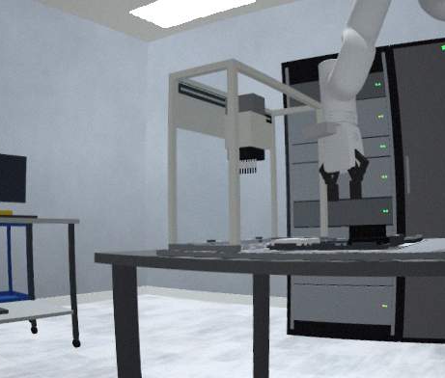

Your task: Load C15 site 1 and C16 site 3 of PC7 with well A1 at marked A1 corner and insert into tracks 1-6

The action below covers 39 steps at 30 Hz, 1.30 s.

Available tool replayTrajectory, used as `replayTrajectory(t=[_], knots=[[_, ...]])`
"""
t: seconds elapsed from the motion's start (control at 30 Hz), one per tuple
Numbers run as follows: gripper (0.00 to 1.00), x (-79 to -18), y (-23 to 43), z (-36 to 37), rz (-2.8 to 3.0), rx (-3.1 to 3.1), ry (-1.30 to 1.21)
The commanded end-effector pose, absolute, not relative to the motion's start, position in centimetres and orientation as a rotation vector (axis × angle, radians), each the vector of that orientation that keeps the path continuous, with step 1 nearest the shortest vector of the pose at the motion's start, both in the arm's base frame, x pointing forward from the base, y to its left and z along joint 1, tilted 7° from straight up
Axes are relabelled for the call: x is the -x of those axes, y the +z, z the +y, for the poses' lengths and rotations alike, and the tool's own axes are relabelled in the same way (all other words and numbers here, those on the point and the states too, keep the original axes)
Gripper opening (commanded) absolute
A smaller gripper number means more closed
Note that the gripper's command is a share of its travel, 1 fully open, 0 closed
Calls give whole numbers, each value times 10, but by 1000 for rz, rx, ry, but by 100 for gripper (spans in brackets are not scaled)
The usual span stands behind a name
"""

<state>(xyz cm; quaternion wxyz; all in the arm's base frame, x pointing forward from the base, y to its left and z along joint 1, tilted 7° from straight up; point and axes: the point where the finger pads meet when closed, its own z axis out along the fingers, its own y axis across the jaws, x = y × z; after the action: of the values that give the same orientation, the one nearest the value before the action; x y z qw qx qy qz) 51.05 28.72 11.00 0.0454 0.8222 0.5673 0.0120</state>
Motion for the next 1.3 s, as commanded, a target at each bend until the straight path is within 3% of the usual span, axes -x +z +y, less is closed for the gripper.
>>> replayTrajectory(t=[0.0,1.07,1.27], knots=[[82,-493,111,273,1517,-2628,67],[82,-389,107,187,175,-3058,133],[82,-389,107,187,168,-3059,134]])
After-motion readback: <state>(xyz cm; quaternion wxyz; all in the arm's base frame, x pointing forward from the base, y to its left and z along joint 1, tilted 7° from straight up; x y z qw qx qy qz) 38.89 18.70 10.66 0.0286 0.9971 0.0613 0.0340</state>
